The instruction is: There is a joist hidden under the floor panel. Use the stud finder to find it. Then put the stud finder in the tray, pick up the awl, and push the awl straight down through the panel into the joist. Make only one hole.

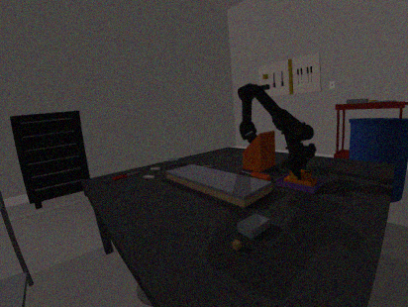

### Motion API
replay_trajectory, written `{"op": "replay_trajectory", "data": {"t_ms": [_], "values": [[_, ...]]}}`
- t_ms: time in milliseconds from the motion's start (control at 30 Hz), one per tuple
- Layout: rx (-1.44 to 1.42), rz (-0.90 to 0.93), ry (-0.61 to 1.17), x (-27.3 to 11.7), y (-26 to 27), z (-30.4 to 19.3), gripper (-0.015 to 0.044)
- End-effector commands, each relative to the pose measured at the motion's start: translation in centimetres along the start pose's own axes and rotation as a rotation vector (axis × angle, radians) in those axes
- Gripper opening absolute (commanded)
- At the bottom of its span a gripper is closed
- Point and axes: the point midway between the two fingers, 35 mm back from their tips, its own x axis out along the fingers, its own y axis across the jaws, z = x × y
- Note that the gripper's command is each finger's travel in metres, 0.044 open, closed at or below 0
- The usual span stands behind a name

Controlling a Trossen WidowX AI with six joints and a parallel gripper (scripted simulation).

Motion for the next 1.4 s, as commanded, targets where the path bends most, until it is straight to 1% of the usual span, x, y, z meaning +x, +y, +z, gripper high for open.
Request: {"op": "replay_trajectory", "data": {"t_ms": [0, 367, 433, 533, 633, 667, 767, 800, 867, 1100, 1233, 1367], "values": [[0.0, 0.0, 0.0, 0.0, 0.0, 0.0, 0.0026], [0.0, 0.0, 0.0, 0.0, 0.0, 0.0, 0.0315], [0.0, 0.0, -0.001, -0.8, -0.1, 0.3, 0.0367], [-0.001, 0.001, -0.002, -3.6, -0.2, 1.3, 0.044], [-0.001, 0.002, -0.003, -8.1, 0.0, 2.5, 0.044], [-0.002, 0.002, -0.003, -9.0, 0.1, 2.6, 0.044], [-0.002, 0.002, -0.003, -9.3, 0.1, 2.7, 0.044], [0.002, -0.004, -0.003, -8.0, -0.2, 2.2, 0.044], [0.065, -0.005, -0.017, -8.9, -2.2, 1.3, 0.044], [0.396, -0.019, -0.064, -12.5, -11.5, -6.3, 0.044], [0.593, -0.034, -0.072, -13.8, -15.6, -12.3, 0.044], [0.788, -0.054, -0.064, -14.8, -18.3, -19.0, 0.044]]}}
